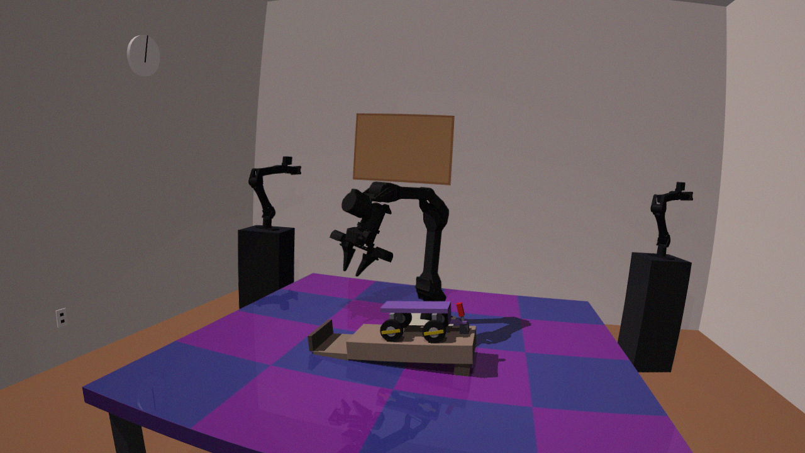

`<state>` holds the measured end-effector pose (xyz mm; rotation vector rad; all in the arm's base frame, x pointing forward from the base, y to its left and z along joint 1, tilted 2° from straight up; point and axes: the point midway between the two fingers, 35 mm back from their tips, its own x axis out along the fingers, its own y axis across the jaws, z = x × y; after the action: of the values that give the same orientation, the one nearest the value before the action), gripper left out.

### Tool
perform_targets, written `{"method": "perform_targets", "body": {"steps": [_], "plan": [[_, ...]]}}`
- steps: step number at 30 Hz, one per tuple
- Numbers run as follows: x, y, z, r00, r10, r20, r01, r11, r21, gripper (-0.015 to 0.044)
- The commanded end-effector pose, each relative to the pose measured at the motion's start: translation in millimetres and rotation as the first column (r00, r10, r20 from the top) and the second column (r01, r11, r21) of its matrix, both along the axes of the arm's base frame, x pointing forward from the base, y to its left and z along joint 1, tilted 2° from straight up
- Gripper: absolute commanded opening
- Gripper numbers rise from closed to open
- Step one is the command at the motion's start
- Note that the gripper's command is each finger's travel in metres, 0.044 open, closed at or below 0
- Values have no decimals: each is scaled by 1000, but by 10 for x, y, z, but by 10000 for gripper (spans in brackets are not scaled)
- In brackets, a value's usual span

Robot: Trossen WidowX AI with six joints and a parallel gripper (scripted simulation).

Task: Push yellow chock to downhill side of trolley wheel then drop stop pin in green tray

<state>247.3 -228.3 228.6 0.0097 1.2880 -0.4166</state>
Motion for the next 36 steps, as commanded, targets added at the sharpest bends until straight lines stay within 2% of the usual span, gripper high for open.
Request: {"method": "perform_targets", "body": {"steps": [1, 9, 19, 27, 36], "plan": [[108, 276, -33, 974, 225, -40, -225, 974, -6, 190], [262, 803, -106, 783, 612, -111, -616, 788, -9, 190], [316, 1469, -214, 335, 923, -189, -939, 343, 9, 190], [243, 1979, -331, -107, 964, -244, -994, -98, 52, 190], [136, 2291, -428, -482, 813, -326, -874, -474, 109, 190]]}}
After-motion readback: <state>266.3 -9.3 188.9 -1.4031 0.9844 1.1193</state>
